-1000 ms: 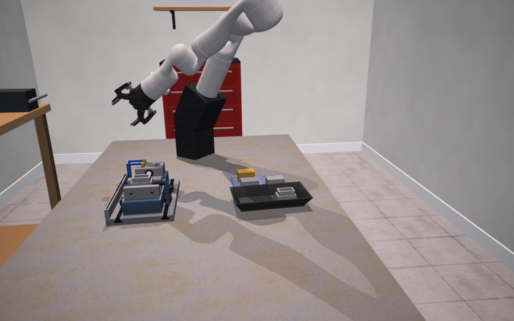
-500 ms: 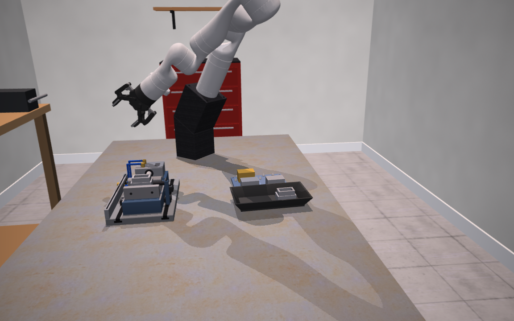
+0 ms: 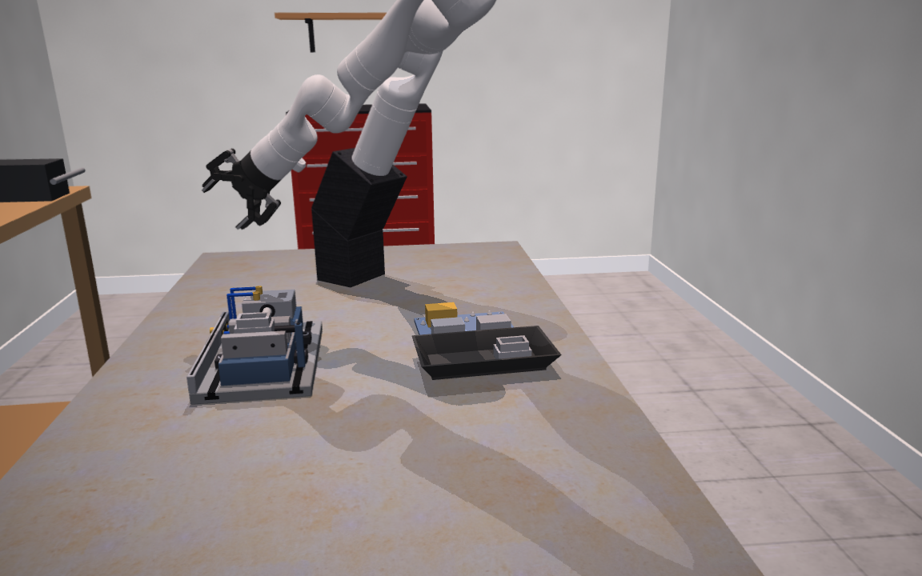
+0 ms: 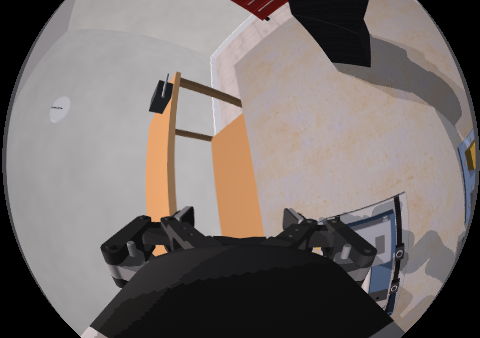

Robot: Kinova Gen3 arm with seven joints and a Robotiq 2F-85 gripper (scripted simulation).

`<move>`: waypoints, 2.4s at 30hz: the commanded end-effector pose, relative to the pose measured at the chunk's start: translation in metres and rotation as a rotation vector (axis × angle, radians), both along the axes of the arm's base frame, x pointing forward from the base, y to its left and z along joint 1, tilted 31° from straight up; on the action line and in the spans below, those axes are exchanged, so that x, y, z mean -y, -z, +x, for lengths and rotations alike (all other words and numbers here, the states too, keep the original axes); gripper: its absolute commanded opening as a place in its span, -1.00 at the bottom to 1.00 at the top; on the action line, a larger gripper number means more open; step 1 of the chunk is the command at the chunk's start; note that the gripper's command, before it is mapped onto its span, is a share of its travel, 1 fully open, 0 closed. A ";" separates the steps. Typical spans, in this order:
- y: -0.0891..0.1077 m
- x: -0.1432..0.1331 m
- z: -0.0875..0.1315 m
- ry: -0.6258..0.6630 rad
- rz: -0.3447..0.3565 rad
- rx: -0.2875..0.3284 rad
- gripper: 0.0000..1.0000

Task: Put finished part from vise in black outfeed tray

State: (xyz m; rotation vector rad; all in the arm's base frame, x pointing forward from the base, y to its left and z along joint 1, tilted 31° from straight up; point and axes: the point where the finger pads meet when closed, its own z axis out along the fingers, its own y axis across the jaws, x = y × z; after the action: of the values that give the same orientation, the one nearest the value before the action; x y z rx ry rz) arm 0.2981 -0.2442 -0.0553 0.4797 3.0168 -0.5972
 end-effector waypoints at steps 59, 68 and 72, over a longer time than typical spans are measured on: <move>-0.012 -0.010 0.033 0.164 0.116 0.042 1.00; -0.014 -0.012 0.039 0.190 0.137 0.049 1.00; -0.013 -0.012 0.038 0.190 0.136 0.048 1.00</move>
State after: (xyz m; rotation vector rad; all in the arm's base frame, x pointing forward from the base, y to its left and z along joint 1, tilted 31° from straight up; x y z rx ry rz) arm 0.3366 -0.2280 -0.0440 0.7497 3.0100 -0.3842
